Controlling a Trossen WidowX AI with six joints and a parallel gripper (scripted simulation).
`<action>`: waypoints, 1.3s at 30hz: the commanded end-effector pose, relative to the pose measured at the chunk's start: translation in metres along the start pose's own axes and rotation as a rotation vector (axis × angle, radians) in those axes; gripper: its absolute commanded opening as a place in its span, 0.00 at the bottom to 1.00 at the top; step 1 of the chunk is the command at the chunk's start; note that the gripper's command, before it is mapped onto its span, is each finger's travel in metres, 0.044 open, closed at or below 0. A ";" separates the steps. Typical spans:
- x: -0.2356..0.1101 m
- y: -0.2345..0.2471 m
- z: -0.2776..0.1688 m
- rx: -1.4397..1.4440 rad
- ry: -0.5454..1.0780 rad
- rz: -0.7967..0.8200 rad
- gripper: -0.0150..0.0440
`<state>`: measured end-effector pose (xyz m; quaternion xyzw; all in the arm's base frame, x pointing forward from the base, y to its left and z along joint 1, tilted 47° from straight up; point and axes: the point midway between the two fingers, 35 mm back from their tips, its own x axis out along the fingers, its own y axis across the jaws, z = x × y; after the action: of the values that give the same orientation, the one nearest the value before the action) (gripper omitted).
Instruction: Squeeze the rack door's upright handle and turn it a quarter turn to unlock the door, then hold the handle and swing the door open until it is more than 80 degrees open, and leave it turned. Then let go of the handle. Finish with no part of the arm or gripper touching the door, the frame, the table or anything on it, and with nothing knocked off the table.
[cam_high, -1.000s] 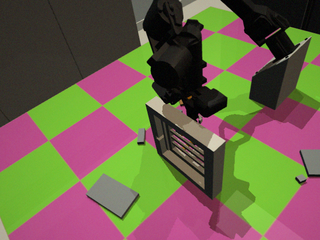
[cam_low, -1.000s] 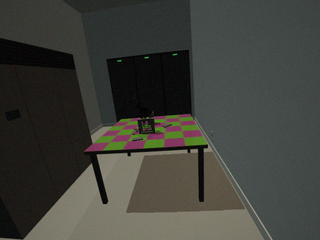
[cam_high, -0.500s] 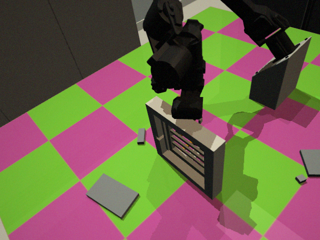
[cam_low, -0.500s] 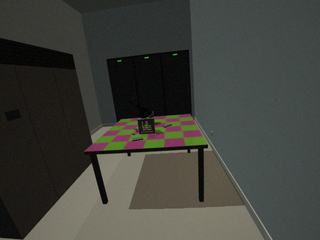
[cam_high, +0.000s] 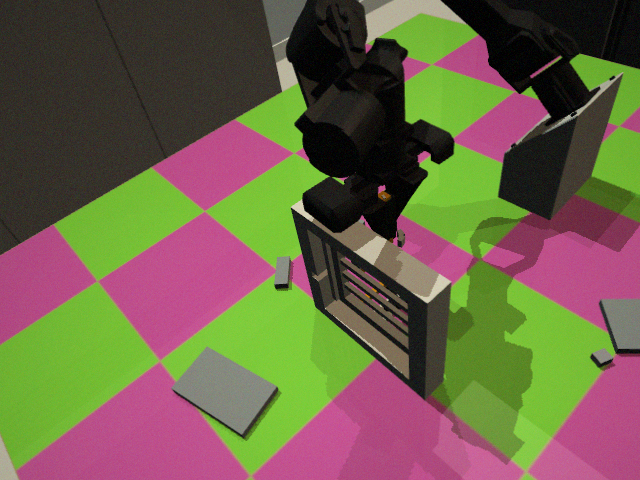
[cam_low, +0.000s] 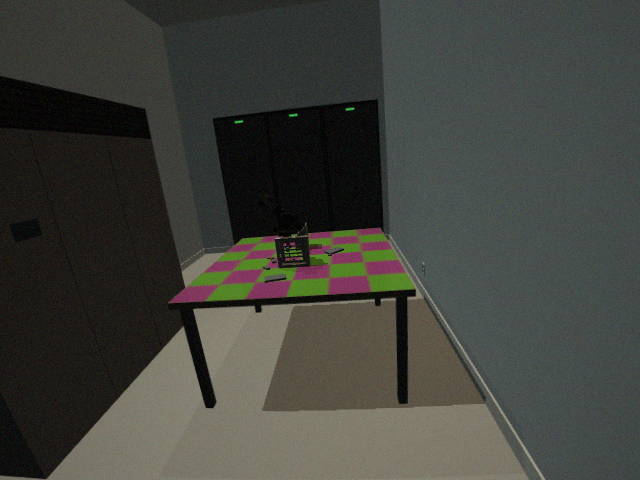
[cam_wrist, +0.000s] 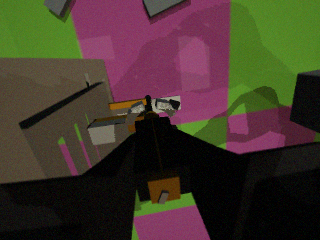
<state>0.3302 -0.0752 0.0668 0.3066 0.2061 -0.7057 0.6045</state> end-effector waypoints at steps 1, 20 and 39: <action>0.001 0.001 0.000 0.231 0.002 0.001 0.30; 0.001 0.001 0.000 0.304 0.002 0.001 0.30; 0.001 0.001 0.000 0.304 0.002 0.001 0.30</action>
<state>0.3295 -0.0751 0.0668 0.3869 0.1062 -0.7283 0.5555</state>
